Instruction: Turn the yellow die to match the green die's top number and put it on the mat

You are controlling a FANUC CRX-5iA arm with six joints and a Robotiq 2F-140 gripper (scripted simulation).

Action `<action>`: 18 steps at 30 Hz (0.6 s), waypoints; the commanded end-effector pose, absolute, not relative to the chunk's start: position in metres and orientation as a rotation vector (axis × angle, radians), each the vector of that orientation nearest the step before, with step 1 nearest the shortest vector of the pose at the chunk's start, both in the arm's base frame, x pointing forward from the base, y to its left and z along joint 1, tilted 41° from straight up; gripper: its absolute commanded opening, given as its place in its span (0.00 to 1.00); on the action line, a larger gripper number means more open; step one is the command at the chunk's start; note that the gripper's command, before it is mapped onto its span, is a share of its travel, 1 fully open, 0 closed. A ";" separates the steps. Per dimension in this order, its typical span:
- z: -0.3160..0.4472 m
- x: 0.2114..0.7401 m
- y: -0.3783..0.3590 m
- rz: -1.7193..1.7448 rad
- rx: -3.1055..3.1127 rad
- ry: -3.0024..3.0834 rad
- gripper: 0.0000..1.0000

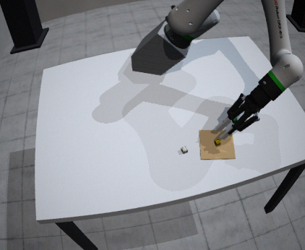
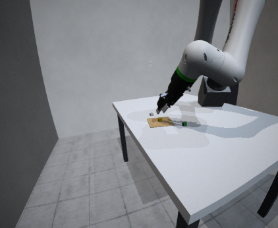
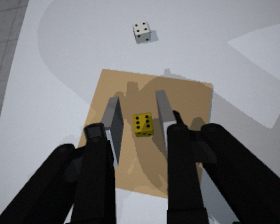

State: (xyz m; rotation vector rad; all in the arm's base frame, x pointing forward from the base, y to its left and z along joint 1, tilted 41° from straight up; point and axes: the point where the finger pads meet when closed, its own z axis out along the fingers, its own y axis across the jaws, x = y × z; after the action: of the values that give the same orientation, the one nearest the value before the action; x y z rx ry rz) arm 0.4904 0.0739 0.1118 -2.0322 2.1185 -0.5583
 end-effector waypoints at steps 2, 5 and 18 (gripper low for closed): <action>0.106 0.493 0.078 -0.559 -2.031 2.119 0.21; 0.103 0.494 0.081 -0.559 -2.031 2.119 0.21; 0.087 0.501 0.094 -0.559 -2.031 2.119 0.21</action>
State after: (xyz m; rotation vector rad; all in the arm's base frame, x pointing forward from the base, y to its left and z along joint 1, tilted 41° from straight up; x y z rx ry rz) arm 0.4996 0.0917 0.0890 -2.0321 2.1185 -0.5583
